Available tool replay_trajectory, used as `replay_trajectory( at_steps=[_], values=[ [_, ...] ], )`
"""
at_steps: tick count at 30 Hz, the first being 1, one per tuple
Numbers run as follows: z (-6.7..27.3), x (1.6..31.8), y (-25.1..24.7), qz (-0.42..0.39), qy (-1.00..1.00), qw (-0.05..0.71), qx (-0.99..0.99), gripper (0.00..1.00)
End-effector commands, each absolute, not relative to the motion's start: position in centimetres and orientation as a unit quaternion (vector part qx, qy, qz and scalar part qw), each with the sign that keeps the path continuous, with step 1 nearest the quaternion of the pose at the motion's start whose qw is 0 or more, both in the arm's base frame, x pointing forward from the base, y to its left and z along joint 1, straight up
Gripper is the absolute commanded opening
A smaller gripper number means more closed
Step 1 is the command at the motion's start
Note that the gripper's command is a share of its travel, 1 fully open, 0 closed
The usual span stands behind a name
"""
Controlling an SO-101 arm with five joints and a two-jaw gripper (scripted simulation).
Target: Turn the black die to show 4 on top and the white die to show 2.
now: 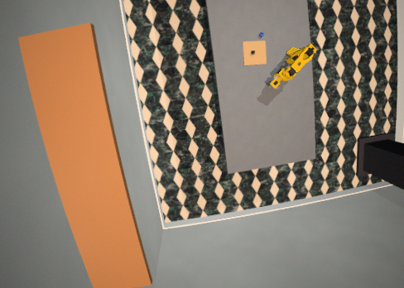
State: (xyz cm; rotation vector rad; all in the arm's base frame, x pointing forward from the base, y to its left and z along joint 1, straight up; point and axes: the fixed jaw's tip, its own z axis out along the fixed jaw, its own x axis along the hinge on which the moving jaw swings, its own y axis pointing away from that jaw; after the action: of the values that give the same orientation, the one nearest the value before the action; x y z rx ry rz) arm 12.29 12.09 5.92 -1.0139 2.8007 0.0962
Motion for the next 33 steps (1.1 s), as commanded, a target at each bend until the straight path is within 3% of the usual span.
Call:
replay_trajectory(
  at_steps=[1, 8, 21, 33],
  values=[
    [6.5, 13.0, 13.0, 0.058, 0.928, 0.141, -0.34, 0.0],
    [6.7, 13.5, 13.7, 0.08, 0.917, 0.192, -0.34, 0.0],
    [6.7, 13.8, 13.9, 0.087, 0.913, 0.209, -0.34, 0.0],
    [6.6, 15.0, 15.2, 0.123, 0.885, 0.297, -0.337, 0.0]
  ],
)
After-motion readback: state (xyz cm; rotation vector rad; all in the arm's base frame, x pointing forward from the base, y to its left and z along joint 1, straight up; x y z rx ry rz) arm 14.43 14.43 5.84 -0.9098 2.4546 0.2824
